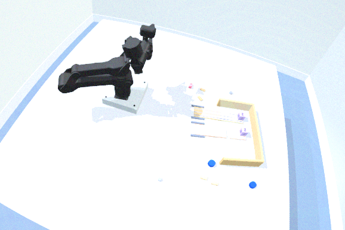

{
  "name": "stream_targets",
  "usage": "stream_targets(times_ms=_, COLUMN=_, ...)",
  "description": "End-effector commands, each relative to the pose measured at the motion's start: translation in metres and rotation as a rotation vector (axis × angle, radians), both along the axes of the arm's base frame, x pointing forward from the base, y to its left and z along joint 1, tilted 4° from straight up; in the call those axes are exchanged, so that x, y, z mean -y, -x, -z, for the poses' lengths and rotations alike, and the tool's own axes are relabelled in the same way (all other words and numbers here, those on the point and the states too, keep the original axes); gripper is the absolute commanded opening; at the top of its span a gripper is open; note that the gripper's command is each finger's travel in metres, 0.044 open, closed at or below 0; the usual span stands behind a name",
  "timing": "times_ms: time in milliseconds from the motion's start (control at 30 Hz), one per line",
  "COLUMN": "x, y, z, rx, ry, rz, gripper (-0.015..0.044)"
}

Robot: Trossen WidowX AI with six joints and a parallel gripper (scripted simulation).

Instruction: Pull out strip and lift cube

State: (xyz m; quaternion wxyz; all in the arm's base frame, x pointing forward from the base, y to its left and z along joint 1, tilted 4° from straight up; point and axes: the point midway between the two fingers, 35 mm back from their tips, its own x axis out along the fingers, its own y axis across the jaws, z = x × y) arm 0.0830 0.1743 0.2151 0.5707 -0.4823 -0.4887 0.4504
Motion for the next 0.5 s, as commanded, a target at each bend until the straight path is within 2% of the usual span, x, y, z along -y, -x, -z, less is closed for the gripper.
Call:
stream_targets(times_ms=0, x=0.0, y=-0.003, z=-0.001, rx=-0.017, ry=-0.001, rz=0.012, gripper=0.04)
stream_targets(times_ms=67, x=0.004, y=-0.023, z=-0.006, rx=-0.152, ry=-0.013, rz=0.105, gripper=0.04)
stream_targets(times_ms=233, x=0.033, y=-0.1, z=-0.015, rx=-0.635, ry=-0.121, rz=0.475, gripper=0.04)
stream_targets(times_ms=467, x=0.112, y=-0.186, z=-0.003, rx=-1.184, ry=-0.442, rz=1.025, gripper=0.04)
